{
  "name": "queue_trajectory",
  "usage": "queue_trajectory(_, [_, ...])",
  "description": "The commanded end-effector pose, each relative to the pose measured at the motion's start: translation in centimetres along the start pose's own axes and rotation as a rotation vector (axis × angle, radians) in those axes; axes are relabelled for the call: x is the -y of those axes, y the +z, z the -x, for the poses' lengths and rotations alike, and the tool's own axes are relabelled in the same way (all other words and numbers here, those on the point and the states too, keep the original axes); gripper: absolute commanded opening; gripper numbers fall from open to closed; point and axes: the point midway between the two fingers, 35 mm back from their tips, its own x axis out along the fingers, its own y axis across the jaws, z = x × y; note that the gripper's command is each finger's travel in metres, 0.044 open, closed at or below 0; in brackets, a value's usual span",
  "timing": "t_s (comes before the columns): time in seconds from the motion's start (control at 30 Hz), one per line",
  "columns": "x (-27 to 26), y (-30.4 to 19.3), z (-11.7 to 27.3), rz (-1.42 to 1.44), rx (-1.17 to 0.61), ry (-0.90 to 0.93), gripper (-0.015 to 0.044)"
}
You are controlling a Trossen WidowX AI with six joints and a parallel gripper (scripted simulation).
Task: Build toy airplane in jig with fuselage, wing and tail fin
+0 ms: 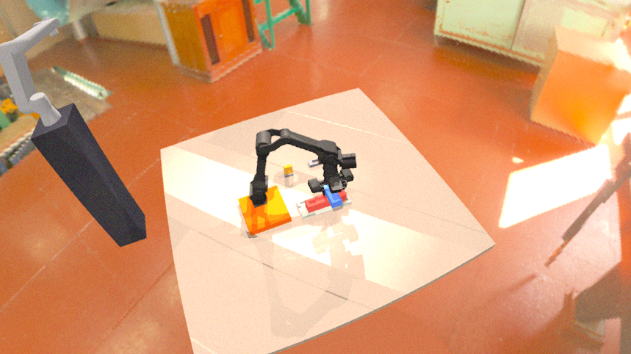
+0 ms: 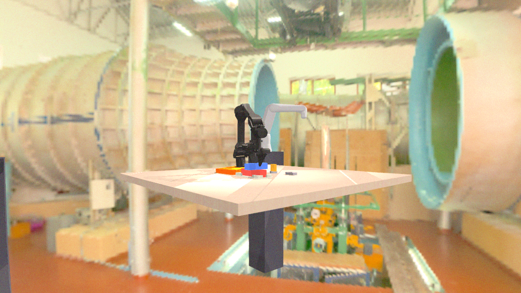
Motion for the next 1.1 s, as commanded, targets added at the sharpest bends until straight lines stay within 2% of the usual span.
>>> queue_trajectory(0.0, [0.0,0.0,0.0,0.0,0.0,0.0,0.0393])
queue_trajectory(0.07, [0.0,0.0,0.0,0.0,0.0,0.0,0.044])
queue_trajectory(0.27, [0.0,0.0,0.2,0.0,0.0,0.0,0.044])
queue_trajectory(0.5, [-0.1,0.0,8.3,0.005,0.002,-0.004,0.044])
queue_trajectory(0.8, [-0.5,0.0,8.5,0.021,0.002,-0.004,0.044])
queue_trajectory(1.07, [-0.5,0.0,8.7,0.754,0.001,-0.004,0.044])
